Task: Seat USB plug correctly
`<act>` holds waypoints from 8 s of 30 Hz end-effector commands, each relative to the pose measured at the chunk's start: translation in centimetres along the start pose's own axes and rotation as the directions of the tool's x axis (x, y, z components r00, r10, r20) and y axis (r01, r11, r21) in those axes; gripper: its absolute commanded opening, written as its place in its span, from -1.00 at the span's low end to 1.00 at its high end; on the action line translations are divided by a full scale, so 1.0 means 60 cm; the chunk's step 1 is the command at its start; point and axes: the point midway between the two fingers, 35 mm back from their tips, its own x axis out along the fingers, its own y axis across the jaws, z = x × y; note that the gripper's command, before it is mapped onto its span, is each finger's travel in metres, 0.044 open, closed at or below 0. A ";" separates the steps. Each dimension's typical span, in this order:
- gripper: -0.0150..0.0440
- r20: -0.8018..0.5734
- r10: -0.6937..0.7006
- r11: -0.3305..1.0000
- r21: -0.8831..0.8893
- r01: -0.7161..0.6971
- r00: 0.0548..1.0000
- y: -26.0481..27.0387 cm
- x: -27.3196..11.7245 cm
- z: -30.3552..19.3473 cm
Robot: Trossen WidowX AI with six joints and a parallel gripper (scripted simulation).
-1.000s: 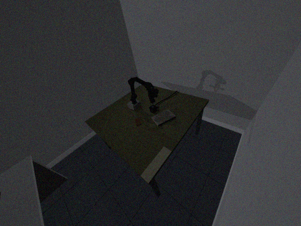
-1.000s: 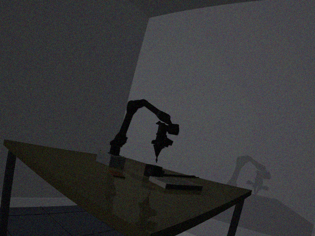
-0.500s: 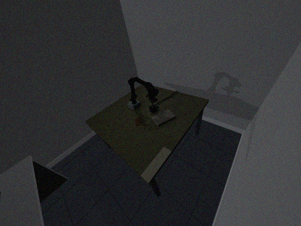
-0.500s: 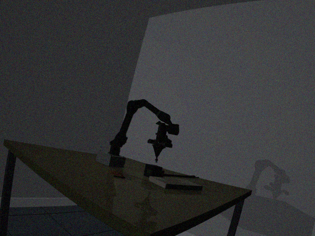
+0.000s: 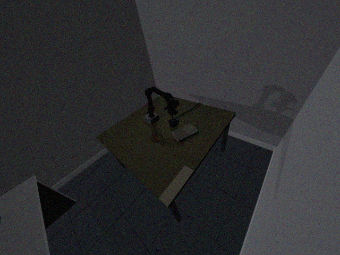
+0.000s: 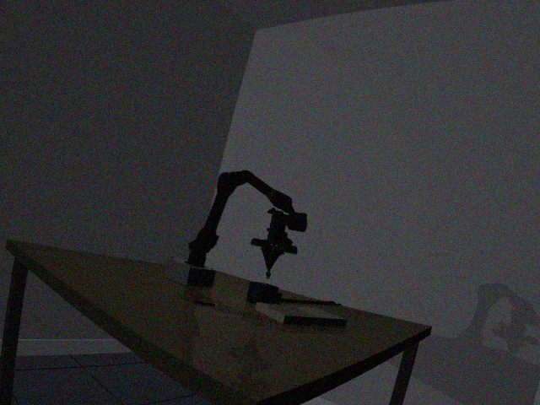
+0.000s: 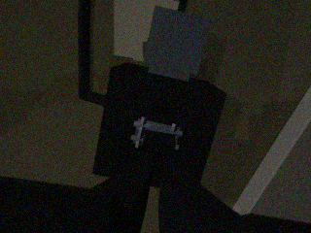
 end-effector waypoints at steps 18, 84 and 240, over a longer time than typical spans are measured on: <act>-0.49 -0.005 0.000 1.000 0.008 0.000 1.000 0.000 0.003 -0.002; -0.49 -0.027 0.001 0.999 0.044 0.000 1.000 0.001 0.016 -0.010; -0.49 -0.037 0.002 0.998 0.062 0.001 0.999 0.001 0.047 -0.014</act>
